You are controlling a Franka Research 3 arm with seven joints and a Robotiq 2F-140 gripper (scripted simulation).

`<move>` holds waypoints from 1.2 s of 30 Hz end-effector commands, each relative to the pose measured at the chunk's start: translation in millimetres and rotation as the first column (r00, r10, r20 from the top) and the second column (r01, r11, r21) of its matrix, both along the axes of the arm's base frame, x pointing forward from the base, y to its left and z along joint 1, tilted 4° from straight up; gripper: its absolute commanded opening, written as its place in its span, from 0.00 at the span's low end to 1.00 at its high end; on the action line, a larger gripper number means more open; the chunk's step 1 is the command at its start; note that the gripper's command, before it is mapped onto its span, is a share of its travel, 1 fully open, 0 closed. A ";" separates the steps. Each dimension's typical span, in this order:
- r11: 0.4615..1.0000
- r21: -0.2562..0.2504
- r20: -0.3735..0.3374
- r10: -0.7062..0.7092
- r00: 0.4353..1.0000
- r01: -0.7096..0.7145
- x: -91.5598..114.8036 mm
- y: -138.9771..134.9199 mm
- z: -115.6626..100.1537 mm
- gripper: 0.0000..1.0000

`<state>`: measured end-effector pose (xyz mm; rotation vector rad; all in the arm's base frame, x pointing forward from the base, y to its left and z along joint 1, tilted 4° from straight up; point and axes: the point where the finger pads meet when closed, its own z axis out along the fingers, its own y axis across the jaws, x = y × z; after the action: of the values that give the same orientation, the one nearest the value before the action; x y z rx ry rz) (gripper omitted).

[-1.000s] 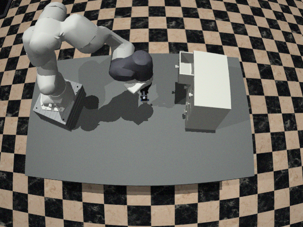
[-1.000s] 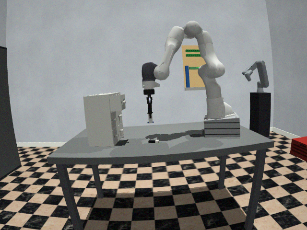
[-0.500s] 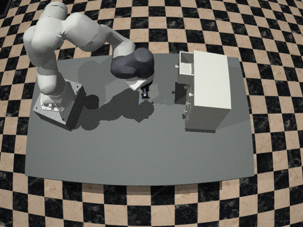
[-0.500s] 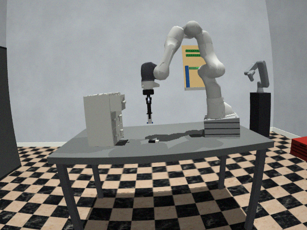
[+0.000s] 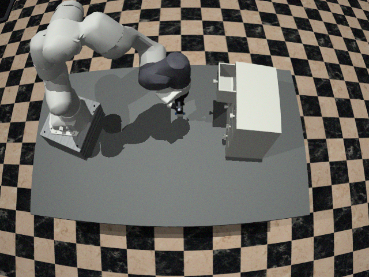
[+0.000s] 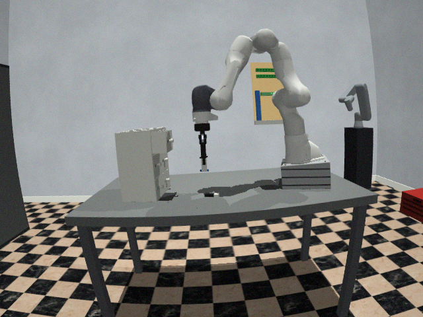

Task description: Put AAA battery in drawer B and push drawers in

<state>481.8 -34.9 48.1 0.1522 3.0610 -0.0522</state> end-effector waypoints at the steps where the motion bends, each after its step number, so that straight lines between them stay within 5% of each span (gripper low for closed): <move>1: 0.999 0.002 -0.007 -0.047 0.999 0.047 -0.9 1.3 -1.5 0.03; 36: 0.998 0.007 -0.007 -0.070 0.998 0.070 9.0 26.0 -2.7 0.03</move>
<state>491.6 -9.0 46.5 0.2336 3.0594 -0.0454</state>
